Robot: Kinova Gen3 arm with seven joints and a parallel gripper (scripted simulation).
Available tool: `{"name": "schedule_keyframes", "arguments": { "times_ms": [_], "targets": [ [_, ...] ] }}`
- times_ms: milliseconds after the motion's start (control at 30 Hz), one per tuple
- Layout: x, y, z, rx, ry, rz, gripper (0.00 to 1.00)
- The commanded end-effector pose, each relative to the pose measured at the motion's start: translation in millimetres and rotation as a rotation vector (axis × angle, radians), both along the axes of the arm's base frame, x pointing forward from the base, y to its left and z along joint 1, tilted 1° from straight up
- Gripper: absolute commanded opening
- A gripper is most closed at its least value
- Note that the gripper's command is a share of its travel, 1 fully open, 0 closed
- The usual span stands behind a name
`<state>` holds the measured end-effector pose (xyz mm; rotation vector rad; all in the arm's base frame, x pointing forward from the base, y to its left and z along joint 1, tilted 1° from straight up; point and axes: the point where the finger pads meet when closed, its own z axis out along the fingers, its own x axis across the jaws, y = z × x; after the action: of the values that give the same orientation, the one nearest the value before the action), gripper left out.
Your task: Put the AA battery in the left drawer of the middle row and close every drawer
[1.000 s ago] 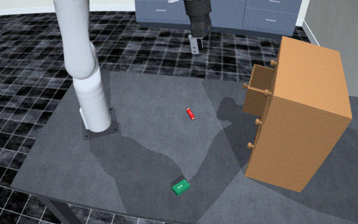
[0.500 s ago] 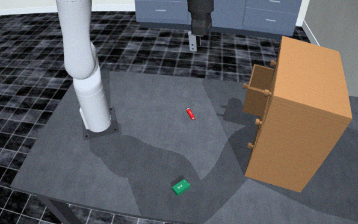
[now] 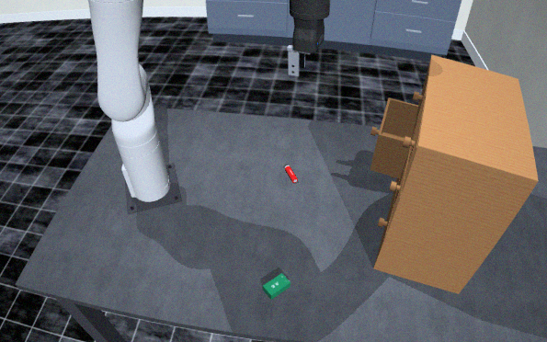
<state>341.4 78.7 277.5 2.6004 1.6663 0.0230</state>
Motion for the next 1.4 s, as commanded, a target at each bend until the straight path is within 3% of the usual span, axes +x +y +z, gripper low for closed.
{"name": "schedule_keyframes", "arguments": {
  "times_ms": [0, 1367],
  "targets": [
    [0.8, -1.5, 1.3, 0.007, 0.013, -0.005, 0.67],
    [0.0, -1.4, 4.1, 0.019, 0.037, -0.007, 0.67]
  ]
}}
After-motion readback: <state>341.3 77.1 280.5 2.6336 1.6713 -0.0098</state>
